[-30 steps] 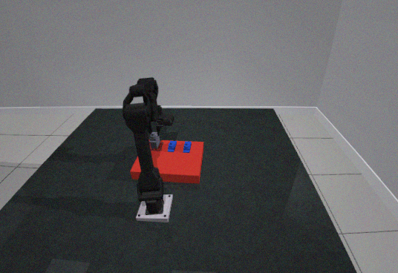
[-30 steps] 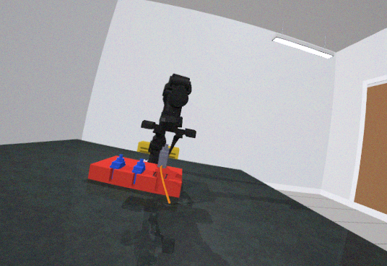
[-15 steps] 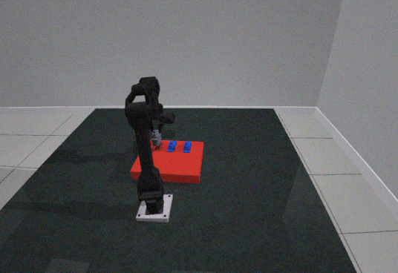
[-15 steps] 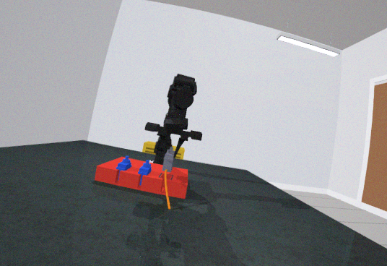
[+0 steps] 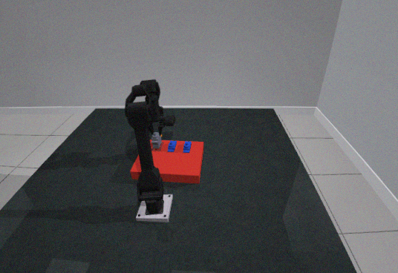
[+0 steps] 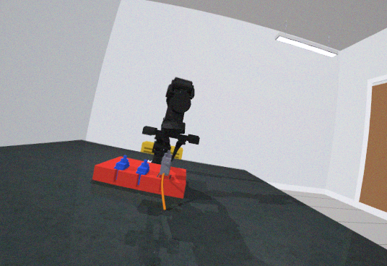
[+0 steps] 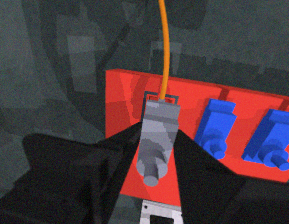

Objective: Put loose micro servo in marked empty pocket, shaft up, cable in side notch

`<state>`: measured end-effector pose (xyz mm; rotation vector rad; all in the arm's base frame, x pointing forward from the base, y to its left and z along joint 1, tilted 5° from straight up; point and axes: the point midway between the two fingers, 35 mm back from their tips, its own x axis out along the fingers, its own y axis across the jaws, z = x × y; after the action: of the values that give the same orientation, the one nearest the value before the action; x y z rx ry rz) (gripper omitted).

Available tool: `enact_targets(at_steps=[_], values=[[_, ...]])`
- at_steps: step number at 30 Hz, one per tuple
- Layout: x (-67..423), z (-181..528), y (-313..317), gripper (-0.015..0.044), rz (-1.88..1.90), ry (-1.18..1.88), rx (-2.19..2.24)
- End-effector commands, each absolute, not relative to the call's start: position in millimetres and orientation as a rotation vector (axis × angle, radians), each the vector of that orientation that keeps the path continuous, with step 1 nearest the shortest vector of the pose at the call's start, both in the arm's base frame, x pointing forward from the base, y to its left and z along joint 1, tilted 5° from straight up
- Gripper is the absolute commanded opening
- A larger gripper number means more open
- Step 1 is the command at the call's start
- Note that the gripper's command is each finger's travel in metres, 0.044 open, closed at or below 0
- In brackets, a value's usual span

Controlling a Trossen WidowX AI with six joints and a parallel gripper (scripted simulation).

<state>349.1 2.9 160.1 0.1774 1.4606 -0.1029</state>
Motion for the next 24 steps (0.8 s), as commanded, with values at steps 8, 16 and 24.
enact_targets(at_steps=[8,16,24], values=[[350.0,154.7,3.6,0.0,-0.099,1.459,0.178],[350.7,148.8,3.8,0.0,-0.099,1.459,0.178],[351.3,142.9,4.1,0.0,-0.098,1.459,0.178]])
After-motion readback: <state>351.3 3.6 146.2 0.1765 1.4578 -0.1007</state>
